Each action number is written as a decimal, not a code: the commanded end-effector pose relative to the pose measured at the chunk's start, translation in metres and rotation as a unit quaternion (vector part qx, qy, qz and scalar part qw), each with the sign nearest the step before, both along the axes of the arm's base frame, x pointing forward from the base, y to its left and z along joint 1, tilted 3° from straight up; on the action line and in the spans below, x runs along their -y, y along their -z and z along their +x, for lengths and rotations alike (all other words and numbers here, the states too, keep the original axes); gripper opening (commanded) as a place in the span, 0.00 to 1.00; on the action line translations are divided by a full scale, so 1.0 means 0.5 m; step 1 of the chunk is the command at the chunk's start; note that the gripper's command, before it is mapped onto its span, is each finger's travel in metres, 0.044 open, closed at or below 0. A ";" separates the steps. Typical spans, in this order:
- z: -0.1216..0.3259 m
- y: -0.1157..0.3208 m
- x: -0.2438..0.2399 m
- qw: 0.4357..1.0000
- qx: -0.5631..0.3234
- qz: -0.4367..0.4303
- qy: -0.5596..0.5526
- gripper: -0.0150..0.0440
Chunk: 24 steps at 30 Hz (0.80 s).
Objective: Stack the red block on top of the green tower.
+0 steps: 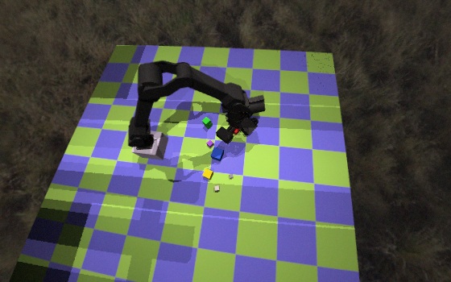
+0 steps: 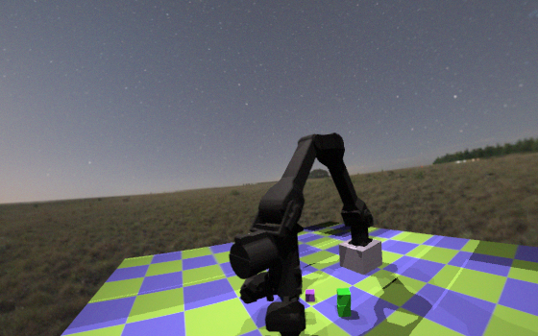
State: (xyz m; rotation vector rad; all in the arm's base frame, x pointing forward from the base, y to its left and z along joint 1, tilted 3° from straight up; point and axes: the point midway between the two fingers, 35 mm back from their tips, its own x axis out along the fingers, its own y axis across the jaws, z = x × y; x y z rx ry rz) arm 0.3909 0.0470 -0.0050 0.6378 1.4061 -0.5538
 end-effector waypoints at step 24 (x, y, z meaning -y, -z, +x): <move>-0.002 0.002 0.001 1.000 -0.002 -0.001 0.002 0.41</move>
